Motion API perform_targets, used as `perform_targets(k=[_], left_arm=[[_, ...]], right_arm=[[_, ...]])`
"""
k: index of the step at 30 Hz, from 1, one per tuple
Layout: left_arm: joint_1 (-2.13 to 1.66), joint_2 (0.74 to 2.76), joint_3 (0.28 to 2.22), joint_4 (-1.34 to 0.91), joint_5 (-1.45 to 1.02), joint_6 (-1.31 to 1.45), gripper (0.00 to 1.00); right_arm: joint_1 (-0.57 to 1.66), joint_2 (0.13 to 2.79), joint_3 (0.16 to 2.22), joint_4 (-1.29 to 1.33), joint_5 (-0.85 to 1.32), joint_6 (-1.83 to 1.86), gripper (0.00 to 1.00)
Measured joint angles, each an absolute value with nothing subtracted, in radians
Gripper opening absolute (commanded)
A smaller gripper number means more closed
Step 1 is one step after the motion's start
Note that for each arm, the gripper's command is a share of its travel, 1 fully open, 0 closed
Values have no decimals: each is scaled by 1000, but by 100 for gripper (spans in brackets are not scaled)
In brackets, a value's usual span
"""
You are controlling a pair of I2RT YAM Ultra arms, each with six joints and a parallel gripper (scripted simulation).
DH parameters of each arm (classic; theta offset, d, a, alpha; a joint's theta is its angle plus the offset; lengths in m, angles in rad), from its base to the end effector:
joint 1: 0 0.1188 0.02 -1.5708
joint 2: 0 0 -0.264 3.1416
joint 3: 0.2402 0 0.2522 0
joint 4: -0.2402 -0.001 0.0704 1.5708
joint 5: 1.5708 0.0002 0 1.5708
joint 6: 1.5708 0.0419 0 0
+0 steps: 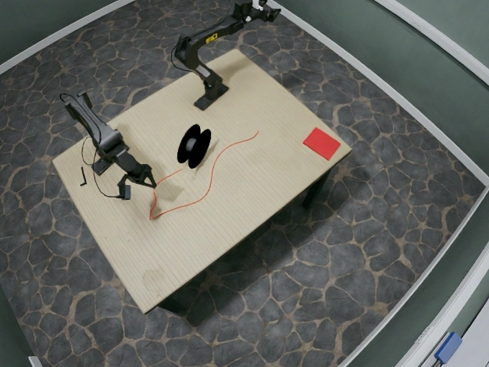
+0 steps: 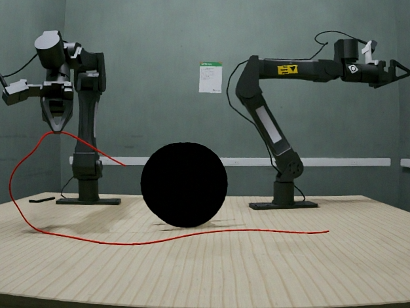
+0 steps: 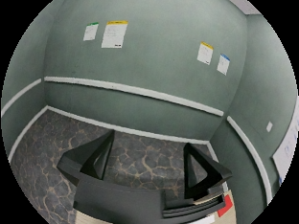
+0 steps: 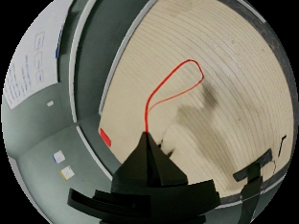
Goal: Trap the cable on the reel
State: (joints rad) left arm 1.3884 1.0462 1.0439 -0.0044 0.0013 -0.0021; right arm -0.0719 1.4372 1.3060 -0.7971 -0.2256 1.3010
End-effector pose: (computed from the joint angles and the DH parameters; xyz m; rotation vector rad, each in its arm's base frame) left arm 0.0435 0.2413 0.4058 -1.0784 1.2944 1.0685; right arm 0.3020 -0.0114 0.3187 1.5980 2.1074 0.7517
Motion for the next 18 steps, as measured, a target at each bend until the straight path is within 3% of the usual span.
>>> perform_targets(k=[18], left_arm=[[1388, 1046, 1044, -4, 1, -2, 100]], right_arm=[[-19, 1439, 1312, -780, -170, 1369, 0]])
